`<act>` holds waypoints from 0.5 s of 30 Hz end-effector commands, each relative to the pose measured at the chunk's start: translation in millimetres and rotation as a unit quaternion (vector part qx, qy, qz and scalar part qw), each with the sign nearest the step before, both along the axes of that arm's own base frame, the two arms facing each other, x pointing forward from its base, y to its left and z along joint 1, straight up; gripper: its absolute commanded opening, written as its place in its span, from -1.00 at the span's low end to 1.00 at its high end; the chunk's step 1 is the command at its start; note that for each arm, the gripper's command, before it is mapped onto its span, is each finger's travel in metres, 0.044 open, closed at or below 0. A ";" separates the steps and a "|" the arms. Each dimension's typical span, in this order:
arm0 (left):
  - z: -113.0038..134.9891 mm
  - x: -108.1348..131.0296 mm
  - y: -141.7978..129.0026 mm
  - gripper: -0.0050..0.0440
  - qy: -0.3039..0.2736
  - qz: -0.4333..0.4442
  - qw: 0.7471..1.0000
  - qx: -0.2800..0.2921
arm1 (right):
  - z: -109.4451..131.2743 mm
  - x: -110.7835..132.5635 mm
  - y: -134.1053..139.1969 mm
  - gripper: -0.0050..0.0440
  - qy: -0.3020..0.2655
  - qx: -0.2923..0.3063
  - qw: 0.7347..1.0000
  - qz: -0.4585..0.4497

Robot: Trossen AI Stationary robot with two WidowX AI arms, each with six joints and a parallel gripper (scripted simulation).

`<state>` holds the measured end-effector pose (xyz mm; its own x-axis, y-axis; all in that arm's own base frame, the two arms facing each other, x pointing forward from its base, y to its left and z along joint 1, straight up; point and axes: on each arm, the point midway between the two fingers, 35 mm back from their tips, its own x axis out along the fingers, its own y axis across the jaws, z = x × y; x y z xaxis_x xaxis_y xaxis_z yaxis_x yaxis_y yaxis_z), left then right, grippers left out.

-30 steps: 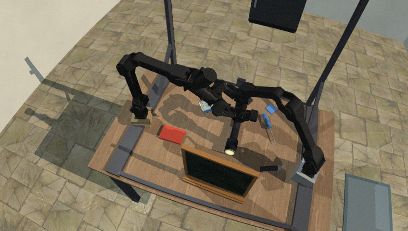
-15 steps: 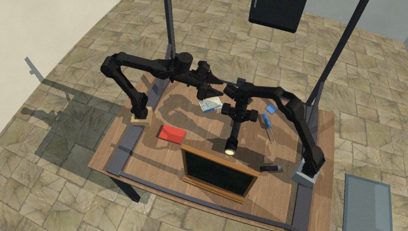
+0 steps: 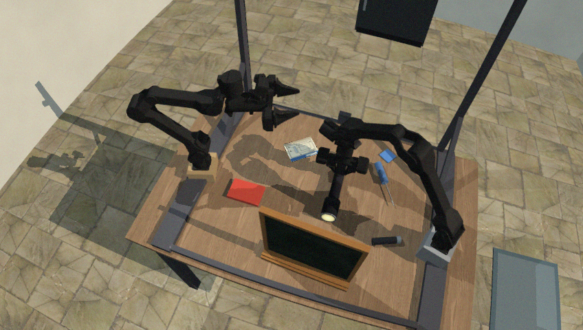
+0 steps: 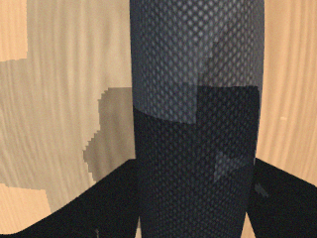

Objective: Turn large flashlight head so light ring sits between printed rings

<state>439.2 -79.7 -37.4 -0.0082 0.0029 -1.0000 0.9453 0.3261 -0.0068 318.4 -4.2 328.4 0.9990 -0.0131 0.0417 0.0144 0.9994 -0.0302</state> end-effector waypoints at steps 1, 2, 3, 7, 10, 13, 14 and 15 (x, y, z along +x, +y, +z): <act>13.4 5.5 -1.5 -0.26 -0.015 -0.001 1.000 -0.004 | 9.4 -10.8 5.9 1.00 -0.031 0.024 0.999 0.010; 13.4 5.5 -1.5 -0.26 -0.015 -0.001 1.000 -0.004 | 9.4 -10.8 5.9 1.00 -0.031 0.024 0.999 0.010; 13.4 5.5 -1.5 -0.26 -0.015 -0.001 1.000 -0.004 | 9.4 -10.8 5.9 1.00 -0.031 0.024 0.999 0.010; 13.4 5.5 -1.5 -0.26 -0.015 -0.001 1.000 -0.004 | 5.5 -6.0 3.2 1.00 -0.017 0.012 1.000 0.005; 13.4 5.5 -1.5 -0.26 -0.015 -0.001 1.000 -0.004 | 3.0 -5.0 3.1 1.00 -0.013 0.011 1.000 0.005; 13.4 5.5 -1.5 -0.26 -0.015 -0.001 1.000 -0.004 | 1.9 -4.3 3.1 1.00 -0.012 0.011 1.000 0.005; 13.4 5.5 -1.5 1.00 -0.015 -0.001 1.000 -0.004 | 1.6 -4.2 3.2 1.00 -0.011 0.012 1.000 0.005; 13.4 5.5 -1.5 1.00 -0.015 -0.001 1.000 -0.004 | 1.4 -4.1 3.2 1.00 -0.011 0.012 1.000 0.005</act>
